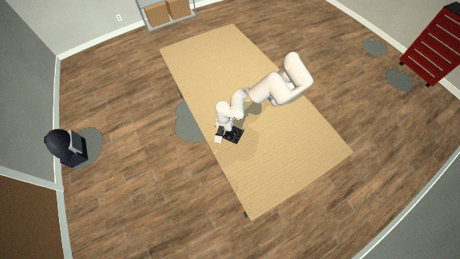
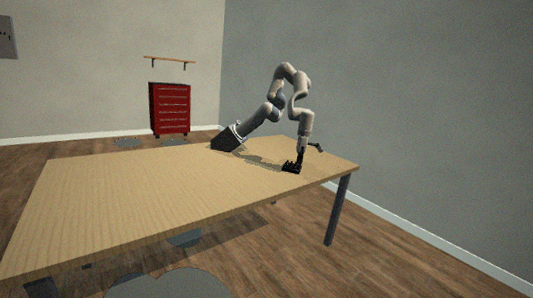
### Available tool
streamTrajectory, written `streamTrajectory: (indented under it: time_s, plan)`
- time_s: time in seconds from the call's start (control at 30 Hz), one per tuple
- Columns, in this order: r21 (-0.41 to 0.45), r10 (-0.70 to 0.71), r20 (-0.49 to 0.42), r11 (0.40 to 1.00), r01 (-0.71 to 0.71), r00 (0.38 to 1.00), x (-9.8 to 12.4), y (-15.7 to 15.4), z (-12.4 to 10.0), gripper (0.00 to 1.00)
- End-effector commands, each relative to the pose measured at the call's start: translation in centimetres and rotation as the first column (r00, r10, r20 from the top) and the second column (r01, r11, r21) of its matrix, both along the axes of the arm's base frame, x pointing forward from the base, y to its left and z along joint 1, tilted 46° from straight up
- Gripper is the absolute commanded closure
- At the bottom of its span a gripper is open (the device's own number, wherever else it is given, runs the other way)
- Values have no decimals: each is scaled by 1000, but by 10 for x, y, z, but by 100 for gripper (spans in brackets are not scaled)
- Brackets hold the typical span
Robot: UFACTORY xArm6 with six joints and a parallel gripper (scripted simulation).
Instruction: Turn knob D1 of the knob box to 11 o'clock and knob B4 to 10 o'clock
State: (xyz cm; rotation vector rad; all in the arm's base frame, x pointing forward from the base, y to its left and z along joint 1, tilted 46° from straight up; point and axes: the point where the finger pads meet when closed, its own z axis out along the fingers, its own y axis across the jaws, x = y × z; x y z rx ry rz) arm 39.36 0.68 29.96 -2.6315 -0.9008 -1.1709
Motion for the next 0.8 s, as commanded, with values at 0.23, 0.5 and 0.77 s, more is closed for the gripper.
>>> streamTrajectory:
  time_s: [0.23, 0.5, 0.77]
  plan:
    - [0, -1, 3, 1000, 1, 1000, 7, 3, -6, 81]
    - [0, -1, 3, 1000, 1, 1000, 13, 5, -13, 81]
    - [0, -1, 3, 1000, 1, 1000, 16, 6, -15, 81]
